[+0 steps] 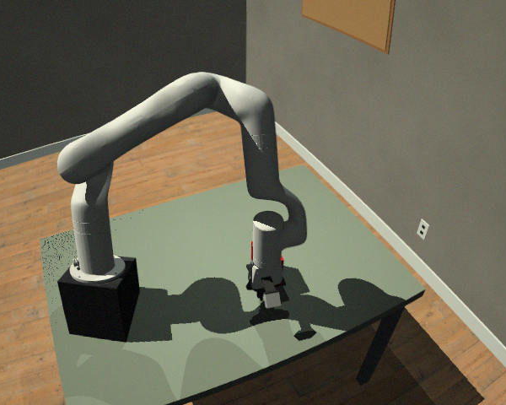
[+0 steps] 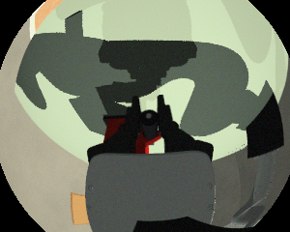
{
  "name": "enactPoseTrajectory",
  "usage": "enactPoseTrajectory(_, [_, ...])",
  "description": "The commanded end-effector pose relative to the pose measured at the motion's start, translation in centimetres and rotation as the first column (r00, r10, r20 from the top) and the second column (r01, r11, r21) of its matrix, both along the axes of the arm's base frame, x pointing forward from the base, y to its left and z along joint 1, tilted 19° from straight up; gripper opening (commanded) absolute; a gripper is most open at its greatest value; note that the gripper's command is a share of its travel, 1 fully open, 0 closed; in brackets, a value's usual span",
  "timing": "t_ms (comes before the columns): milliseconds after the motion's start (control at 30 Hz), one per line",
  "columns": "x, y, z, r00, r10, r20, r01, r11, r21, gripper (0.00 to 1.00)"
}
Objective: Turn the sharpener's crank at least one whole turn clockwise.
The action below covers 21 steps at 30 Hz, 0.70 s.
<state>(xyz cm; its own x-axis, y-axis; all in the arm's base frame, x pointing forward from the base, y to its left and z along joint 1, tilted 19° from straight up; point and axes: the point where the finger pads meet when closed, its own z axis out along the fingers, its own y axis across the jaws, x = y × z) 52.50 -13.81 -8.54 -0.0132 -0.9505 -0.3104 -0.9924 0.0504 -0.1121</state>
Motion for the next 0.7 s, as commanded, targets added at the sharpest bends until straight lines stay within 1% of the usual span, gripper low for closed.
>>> enactPoseTrajectory(0, [-0.3, -0.3, 0.7, 1.000, 0.000, 0.002, 0.000, 1.000, -0.001, 0.00])
enactPoseTrajectory(167, [-0.7, -0.5, 1.5, 1.000, 0.000, 0.002, 0.000, 1.000, -0.001, 0.00])
enactPoseTrajectory(667, [-0.8, -0.7, 2.0, 1.000, 0.000, 0.002, 0.000, 1.000, -0.001, 0.00])
